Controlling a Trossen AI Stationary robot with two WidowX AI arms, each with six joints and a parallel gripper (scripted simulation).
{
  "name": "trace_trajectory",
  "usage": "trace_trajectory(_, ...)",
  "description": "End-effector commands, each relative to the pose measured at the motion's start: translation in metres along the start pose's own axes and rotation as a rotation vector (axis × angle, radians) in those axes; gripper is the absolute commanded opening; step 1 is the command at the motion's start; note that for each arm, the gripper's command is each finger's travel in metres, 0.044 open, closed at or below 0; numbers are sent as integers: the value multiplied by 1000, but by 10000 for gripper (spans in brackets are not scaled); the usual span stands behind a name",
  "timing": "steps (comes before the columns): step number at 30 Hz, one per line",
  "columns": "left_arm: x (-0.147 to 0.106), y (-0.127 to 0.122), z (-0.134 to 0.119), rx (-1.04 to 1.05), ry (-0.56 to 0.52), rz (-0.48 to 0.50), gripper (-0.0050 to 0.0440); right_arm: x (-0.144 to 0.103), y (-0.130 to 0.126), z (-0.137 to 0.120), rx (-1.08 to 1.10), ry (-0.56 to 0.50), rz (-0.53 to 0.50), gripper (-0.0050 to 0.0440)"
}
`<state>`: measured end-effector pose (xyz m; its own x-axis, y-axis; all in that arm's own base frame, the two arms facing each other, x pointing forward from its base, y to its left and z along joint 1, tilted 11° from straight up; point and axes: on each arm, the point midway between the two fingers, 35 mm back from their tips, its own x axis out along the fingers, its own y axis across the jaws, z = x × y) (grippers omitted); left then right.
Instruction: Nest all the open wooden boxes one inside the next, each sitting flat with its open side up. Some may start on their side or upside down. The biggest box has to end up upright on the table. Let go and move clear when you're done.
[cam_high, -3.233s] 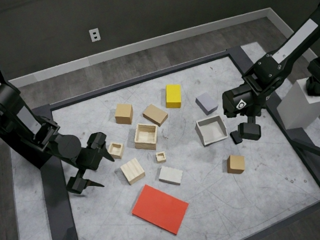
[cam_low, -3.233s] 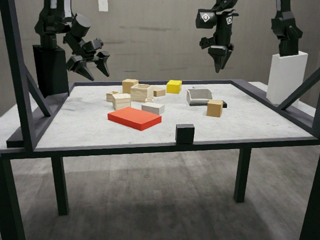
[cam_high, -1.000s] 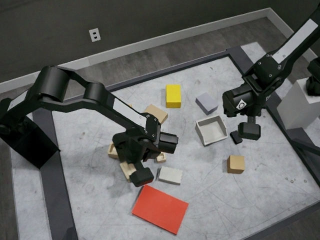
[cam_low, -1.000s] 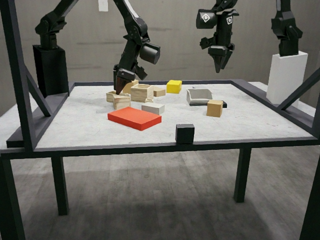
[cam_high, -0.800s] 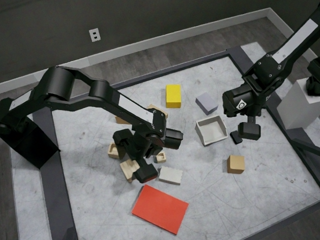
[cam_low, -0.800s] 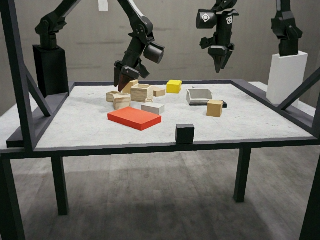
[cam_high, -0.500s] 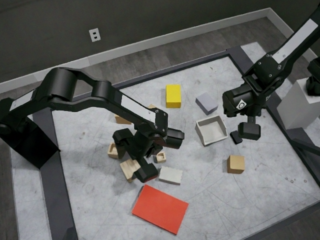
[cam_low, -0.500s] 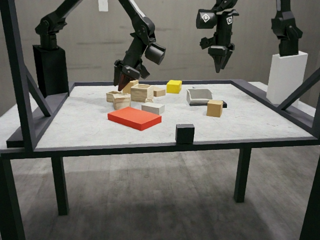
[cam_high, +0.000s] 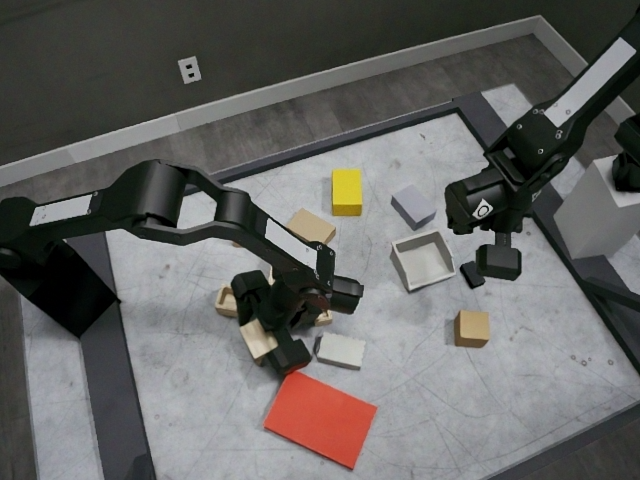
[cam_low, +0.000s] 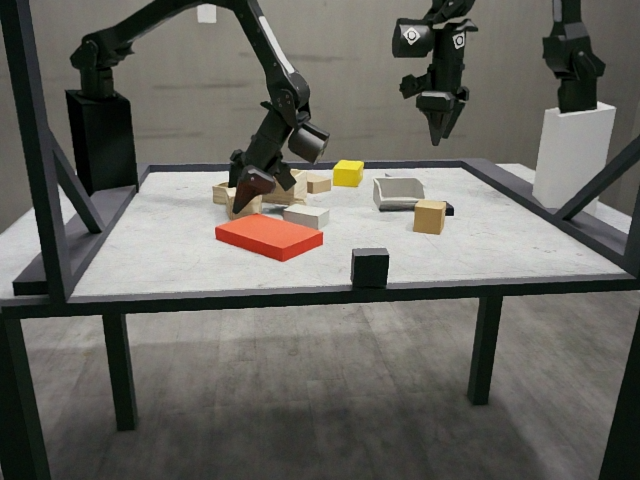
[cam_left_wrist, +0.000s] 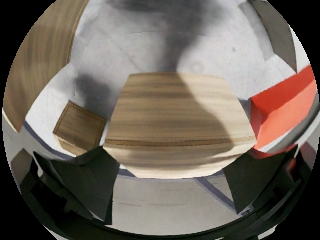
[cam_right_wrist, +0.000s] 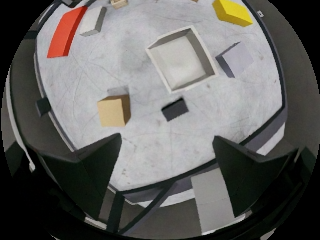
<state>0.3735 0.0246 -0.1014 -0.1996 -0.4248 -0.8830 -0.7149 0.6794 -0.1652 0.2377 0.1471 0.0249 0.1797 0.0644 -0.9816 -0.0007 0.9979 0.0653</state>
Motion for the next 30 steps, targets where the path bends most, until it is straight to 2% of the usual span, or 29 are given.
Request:
trace_trajectory(1, -9, -8, 7, 21, -37, -18, 400, -6, 3, 4, 2, -21, 11, 400)
trace_trajectory(10, -1, -9, 13, 22, -37, -18, 400, -6, 3, 4, 2, -21, 11, 400)
trace_trajectory(12, -1, -9, 13, 22, -37, -18, 352, -6, 3, 4, 2, -21, 11, 400)
trace_trajectory(15, -1, -9, 13, 22, -37, -18, 345, -6, 3, 4, 2, -21, 11, 400)
trace_trajectory(30, -3, -9, 12, 22, -40, -20, 252, -6, 3, 4, 2, -21, 11, 400)
